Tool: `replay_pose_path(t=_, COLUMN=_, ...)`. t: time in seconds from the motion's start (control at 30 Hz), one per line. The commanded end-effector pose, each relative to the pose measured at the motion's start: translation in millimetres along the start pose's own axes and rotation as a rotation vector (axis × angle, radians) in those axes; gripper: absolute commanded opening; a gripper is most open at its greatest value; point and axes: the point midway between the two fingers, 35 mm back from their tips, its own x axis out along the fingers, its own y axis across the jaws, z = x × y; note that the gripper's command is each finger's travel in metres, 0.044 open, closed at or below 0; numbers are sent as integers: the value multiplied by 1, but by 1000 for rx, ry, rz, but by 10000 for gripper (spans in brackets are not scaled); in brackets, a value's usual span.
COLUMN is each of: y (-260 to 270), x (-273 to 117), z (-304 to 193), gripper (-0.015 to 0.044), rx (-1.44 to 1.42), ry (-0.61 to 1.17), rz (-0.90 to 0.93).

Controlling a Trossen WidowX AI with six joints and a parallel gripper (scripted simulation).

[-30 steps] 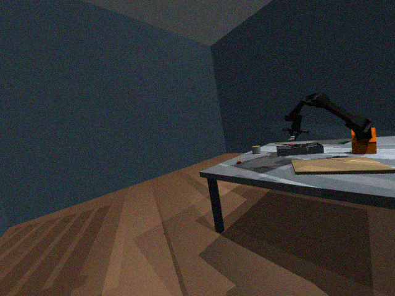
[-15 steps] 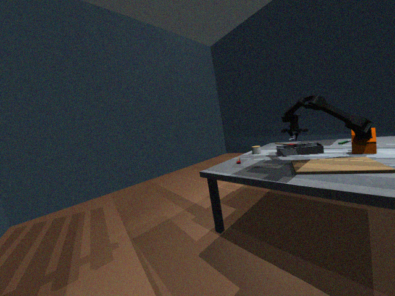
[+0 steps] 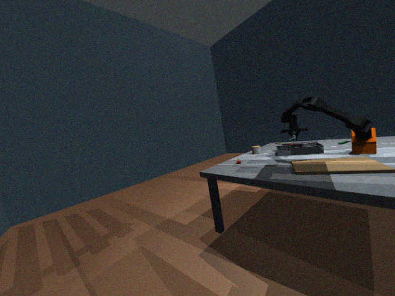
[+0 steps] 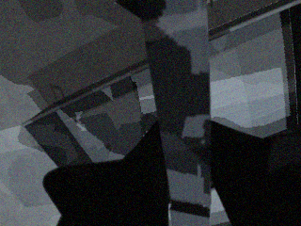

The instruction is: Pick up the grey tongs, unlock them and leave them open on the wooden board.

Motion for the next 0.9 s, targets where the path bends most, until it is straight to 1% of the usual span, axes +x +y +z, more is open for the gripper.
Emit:
replay_pose_path(t=0.0, y=3, x=-2, z=-10, gripper=-150, rx=-44, ry=-4, rz=1)
replay_pose_path(t=0.43, y=17, x=-6, z=-97, gripper=-150, rx=-387, ry=-18, rz=-5)
replay_pose_path(t=0.87, y=10, x=-9, z=-189, gripper=-150, rx=-774, ry=-16, rz=-5)
